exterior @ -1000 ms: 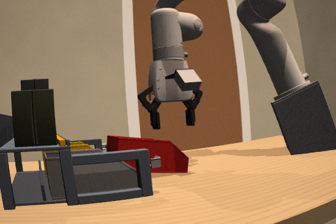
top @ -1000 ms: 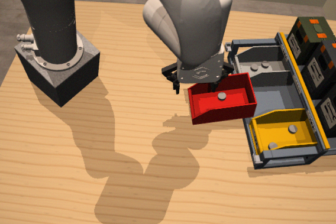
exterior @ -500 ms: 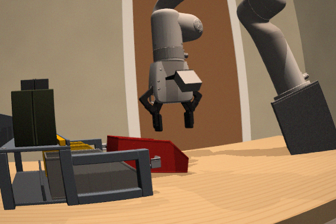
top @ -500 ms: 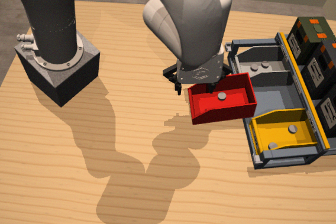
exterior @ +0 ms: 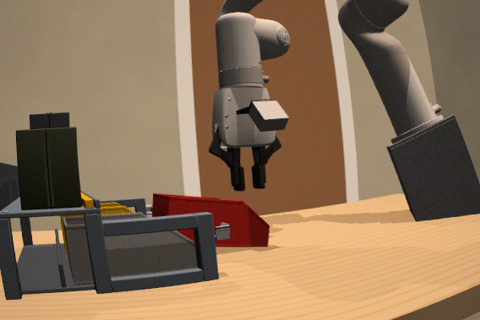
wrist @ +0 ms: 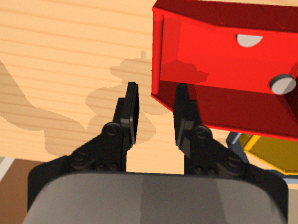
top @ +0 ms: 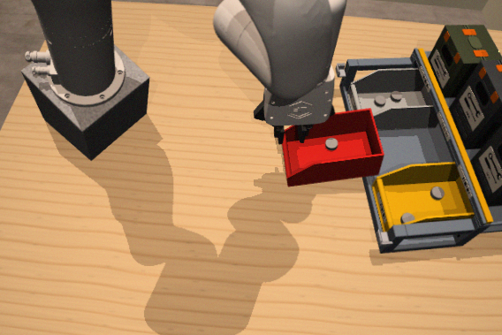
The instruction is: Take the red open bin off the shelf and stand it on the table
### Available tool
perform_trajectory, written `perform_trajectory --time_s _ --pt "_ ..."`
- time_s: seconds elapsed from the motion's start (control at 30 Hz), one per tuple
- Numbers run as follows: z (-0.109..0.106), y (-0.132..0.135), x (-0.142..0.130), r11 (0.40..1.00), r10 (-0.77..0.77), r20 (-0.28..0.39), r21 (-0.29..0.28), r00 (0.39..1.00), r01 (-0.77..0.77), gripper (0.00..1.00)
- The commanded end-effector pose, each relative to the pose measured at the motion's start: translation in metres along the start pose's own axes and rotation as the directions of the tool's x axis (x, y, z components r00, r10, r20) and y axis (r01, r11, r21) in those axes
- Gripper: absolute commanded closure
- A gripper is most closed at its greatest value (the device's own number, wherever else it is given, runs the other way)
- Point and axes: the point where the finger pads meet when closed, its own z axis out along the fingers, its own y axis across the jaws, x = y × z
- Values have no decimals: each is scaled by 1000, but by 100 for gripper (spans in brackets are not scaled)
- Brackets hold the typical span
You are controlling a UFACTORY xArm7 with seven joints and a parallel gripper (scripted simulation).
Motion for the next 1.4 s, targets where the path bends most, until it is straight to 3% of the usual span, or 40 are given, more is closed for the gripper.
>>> perform_trajectory --time_s 0.0,0.13,0.53,0.7,1.1,1.27,1.37 --pt "-3 9 0 1000 0 0 -3 1000 0 67" --pt "-14 39 0 1000 0 0 -3 1000 0 67" --pt "-14 39 0 1000 0 0 -3 1000 0 67" --pt "-27 76 0 1000 0 0 -3 1000 0 67" --pt "-27 76 0 1000 0 0 -3 1000 0 67" --pt "-40 113 0 1000 0 0 -3 1000 0 67" --pt "-40 113 0 1000 0 0 -3 1000 0 67"
